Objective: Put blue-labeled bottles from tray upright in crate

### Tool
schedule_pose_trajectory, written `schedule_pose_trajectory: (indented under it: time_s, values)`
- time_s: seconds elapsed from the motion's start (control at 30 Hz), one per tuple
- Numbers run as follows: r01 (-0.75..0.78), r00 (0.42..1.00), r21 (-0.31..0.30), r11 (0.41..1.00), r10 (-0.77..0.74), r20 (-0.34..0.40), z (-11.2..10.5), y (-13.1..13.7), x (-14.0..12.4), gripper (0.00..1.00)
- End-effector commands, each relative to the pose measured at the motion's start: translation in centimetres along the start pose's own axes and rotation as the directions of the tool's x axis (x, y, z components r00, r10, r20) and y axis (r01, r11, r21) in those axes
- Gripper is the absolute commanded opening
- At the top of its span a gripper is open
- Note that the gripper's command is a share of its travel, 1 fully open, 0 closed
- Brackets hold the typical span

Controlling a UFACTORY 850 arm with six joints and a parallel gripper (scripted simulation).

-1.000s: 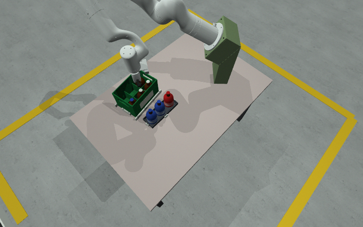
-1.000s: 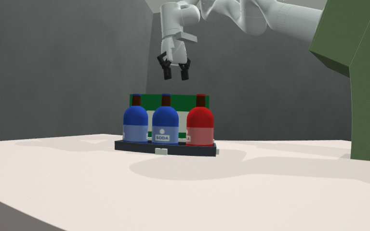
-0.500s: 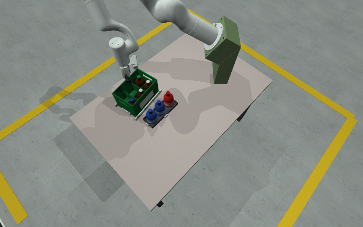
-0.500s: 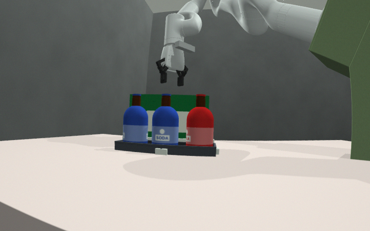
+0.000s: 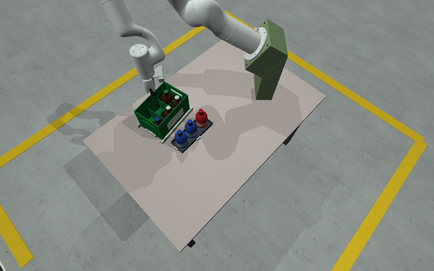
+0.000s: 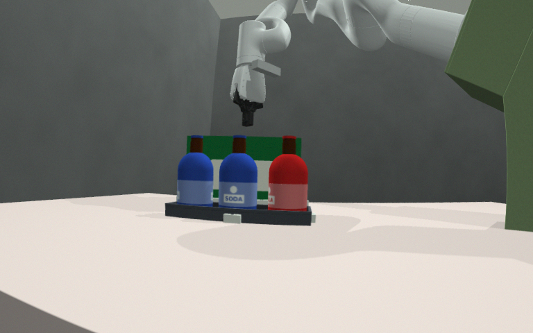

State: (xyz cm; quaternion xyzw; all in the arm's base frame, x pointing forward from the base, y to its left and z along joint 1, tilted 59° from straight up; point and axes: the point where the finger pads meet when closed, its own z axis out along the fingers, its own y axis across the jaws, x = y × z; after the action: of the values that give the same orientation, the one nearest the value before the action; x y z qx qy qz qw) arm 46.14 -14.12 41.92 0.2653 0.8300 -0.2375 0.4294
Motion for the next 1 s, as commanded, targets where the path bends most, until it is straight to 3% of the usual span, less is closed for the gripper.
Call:
schedule_pose_trajectory:
  time_s: [0.0, 0.7, 0.97]
  values:
    - [-0.001, 1.0, -0.001, 1.0, 0.001, 0.001, 0.0, 0.0, -0.1, 0.0]
    - [-0.001, 1.0, -0.001, 1.0, 0.001, 0.001, 0.0, 0.0, 0.0, 0.0]
    - [-0.041, 0.999, 0.001, 0.999, 0.041, -0.028, 0.8, 4.9, 3.8, 0.0]
